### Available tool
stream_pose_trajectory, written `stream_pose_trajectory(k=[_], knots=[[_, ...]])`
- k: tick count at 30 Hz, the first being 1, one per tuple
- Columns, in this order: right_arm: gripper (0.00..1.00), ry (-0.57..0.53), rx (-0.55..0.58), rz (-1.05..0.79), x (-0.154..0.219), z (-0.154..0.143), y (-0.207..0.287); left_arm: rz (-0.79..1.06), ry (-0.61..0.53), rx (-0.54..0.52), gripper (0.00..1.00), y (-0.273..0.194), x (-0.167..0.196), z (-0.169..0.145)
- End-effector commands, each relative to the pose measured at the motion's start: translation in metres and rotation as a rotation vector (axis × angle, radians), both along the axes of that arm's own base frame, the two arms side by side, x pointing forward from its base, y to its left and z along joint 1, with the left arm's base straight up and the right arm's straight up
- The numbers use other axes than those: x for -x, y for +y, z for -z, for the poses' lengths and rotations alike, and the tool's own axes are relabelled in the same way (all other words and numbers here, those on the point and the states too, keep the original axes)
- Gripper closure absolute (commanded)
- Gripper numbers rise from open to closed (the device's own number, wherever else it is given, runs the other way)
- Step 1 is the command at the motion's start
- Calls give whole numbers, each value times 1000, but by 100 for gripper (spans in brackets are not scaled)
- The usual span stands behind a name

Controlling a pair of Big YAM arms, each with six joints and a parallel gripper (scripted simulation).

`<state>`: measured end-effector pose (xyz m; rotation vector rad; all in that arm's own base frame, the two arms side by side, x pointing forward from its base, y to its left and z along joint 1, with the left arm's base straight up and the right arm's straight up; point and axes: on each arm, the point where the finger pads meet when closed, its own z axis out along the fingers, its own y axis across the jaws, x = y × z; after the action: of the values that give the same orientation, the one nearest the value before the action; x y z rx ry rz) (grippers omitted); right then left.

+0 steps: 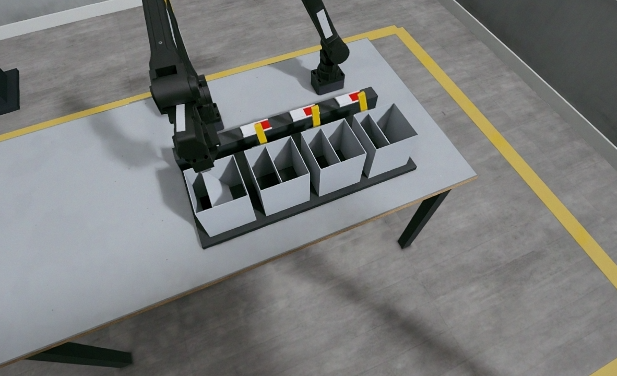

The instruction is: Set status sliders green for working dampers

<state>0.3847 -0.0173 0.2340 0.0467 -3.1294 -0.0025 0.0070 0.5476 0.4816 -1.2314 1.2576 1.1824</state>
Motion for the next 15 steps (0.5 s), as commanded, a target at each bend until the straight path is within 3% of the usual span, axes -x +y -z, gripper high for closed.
stream_pose_trajectory(k=[1,11,15], knots=[[64,-76,6,19,-17,-31,-1,-9,-9,-49,0,-3,4,-19],[64,-76,6,19,-17,-31,-1,-9,-9,-49,0,-3,4,-19],[64,-54,3,7,-23,-24,26,-9,-9,-49,0,-3,4,-19]])
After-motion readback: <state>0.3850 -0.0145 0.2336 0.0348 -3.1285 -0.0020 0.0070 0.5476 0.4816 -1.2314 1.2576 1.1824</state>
